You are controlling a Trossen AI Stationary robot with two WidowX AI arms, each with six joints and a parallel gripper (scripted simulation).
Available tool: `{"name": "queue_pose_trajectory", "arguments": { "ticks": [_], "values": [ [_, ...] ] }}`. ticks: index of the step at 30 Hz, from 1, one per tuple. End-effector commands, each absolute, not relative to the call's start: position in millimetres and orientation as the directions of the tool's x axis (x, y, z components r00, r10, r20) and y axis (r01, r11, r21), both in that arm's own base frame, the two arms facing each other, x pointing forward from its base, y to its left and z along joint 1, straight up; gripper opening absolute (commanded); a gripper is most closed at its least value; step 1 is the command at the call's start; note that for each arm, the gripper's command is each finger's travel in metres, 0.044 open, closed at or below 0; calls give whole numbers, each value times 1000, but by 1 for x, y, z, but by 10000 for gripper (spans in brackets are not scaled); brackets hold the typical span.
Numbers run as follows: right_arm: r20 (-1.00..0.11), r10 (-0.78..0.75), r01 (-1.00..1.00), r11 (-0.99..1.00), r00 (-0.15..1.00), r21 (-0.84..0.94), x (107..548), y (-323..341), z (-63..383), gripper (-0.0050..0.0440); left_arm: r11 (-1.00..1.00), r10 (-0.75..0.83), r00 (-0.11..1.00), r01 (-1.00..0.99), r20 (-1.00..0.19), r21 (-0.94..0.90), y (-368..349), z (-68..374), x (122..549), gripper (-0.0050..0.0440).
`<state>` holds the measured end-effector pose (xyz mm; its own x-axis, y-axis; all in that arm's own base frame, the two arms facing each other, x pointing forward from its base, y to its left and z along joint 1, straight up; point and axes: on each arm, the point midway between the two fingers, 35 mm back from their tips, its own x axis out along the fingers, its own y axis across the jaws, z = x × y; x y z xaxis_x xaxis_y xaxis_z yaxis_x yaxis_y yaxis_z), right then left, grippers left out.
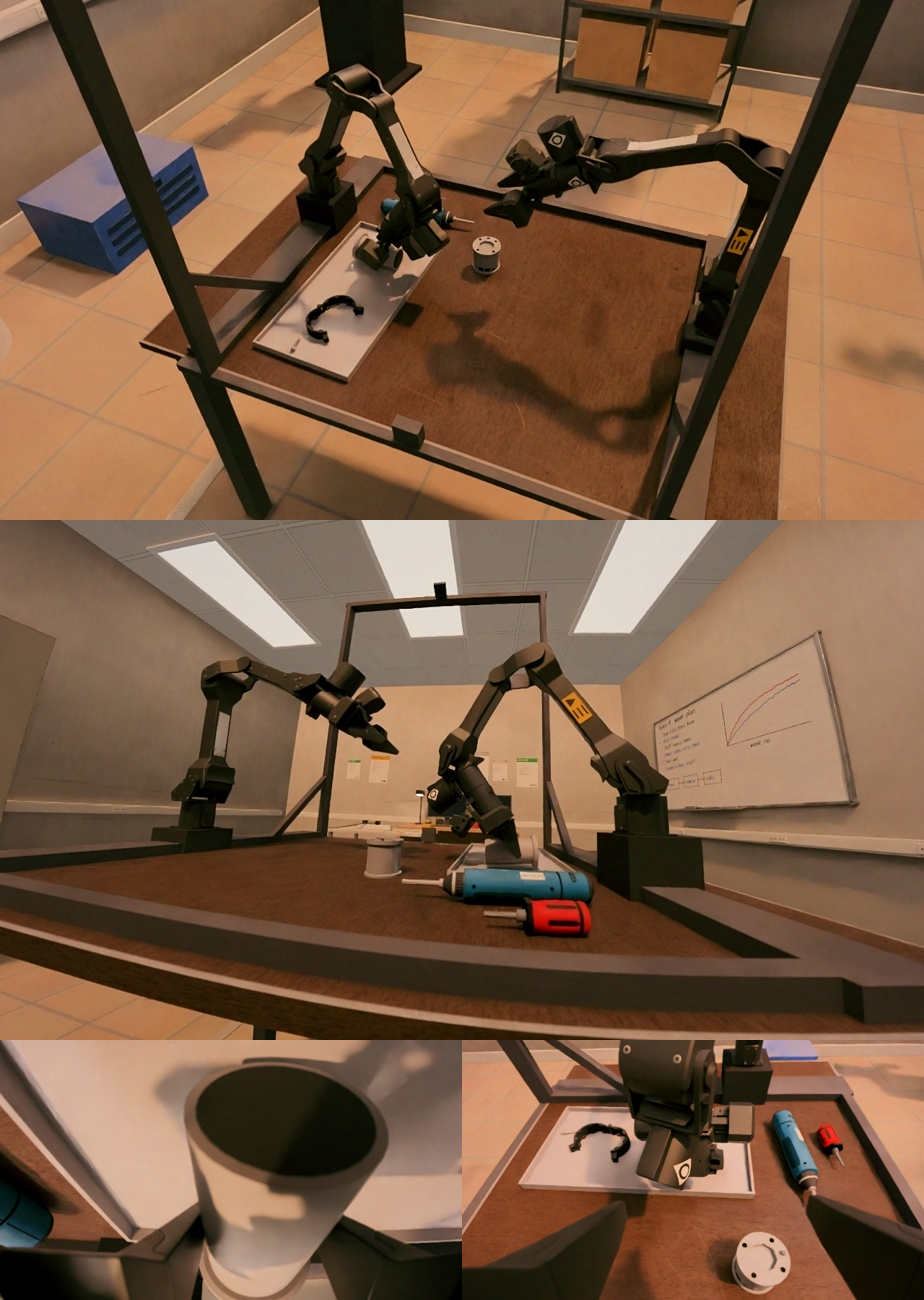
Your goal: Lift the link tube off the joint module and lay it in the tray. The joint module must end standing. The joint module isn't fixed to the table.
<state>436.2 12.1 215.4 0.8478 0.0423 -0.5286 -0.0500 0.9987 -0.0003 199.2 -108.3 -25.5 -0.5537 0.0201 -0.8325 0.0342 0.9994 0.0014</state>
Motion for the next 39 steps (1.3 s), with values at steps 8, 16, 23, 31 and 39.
{"name": "queue_pose_trajectory", "arguments": {
  "ticks": [8,16,23,31,39],
  "values": [
    [-503,42,-49,999,863,-1,437,13,228,440,999,15,-551,33,-834,-4,-109,-29,199,212],
    [-503,42,-49,999,863,-1,437,13,228,440,999,13,-539,34,-842,-7,-110,-27,202,212],
    [-503,42,-49,999,863,-1,437,13,228,440,999,13,-539,34,-842,-7,-110,-27,202,308],
    [-503,42,-49,999,863,-1,437,13,228,440,999,13,-539,34,-842,-7,-110,-27,202,440],
    [-503,42,-49,999,863,-1,437,13,228,440,999,6,-523,35,-852,-15,-111,-19,210,440]
  ]
}}
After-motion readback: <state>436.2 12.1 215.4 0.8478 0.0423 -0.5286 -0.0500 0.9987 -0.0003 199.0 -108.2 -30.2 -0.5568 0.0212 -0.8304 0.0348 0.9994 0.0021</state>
